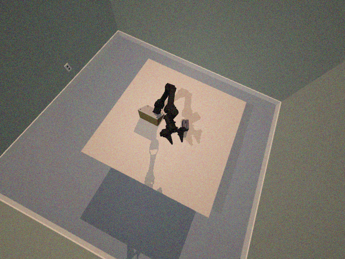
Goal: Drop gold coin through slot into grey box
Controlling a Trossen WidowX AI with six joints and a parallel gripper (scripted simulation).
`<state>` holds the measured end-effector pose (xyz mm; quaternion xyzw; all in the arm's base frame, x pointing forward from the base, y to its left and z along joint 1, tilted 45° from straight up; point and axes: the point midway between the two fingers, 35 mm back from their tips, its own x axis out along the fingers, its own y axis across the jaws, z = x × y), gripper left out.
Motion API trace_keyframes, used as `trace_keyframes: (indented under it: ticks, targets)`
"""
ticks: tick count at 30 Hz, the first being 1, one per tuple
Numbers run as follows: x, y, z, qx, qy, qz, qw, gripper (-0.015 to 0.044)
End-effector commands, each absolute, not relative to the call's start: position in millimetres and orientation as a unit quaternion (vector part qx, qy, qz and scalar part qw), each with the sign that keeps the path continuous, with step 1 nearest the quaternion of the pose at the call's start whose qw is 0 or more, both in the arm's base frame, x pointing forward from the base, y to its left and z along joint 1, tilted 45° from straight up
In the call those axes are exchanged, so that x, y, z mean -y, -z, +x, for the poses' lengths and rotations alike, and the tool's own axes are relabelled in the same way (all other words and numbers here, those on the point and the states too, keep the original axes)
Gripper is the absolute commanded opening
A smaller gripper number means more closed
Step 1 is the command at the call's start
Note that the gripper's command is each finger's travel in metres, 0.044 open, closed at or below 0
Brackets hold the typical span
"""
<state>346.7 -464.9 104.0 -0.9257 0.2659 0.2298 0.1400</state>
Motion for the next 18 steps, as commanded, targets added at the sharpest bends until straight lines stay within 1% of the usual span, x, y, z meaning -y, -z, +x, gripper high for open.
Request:
trace_keyframes:
  ticks: [1, 3, 9, 14, 18]
  targets:
    - [464, -103, 347, -0.263, -0.234, -0.926, 0.134, 0.0374]
    - [453, -96, 349, -0.236, -0.265, -0.931, 0.088, 0.0321]
    - [400, -64, 356, -0.078, -0.373, -0.916, -0.122, 0.0164]
    - [353, -43, 354, 0.081, -0.407, -0.863, -0.287, 0.0161]
    - [314, -30, 349, 0.215, -0.394, -0.796, -0.407, 0.0161]
